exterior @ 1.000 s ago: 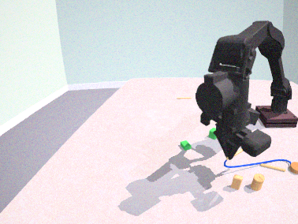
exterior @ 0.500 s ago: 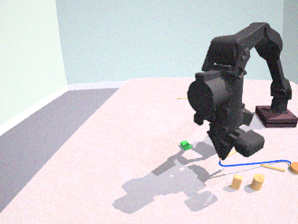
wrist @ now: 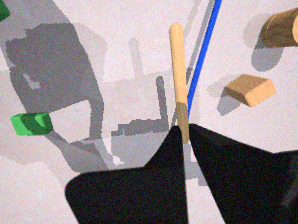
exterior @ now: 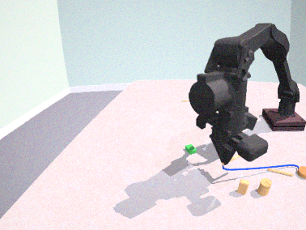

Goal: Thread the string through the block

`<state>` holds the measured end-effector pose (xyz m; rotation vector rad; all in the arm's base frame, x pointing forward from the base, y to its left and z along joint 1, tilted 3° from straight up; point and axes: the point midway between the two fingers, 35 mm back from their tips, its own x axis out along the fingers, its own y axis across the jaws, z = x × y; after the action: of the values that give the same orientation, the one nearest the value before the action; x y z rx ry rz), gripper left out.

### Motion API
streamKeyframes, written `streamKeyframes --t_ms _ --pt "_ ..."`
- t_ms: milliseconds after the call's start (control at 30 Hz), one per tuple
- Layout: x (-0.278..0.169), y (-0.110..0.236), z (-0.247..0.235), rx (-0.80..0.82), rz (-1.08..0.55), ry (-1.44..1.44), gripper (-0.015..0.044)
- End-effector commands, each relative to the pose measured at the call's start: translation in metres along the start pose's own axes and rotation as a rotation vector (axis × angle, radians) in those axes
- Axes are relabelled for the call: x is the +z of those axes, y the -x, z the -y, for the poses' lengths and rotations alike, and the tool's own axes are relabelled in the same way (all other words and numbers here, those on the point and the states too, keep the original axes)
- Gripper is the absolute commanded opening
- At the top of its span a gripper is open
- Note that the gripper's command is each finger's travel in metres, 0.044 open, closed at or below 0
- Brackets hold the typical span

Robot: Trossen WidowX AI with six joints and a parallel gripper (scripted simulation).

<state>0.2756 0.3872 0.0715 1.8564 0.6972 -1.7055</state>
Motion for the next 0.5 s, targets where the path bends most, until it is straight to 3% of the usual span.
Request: streamKeyframes --t_ms 0,467 --pt "0.0 -0.002 -0.006 0.005 -0.006 -0.001 0.0" --pt "0.005 -0.014 -0.018 0.006 -0.004 -0.001 0.0"
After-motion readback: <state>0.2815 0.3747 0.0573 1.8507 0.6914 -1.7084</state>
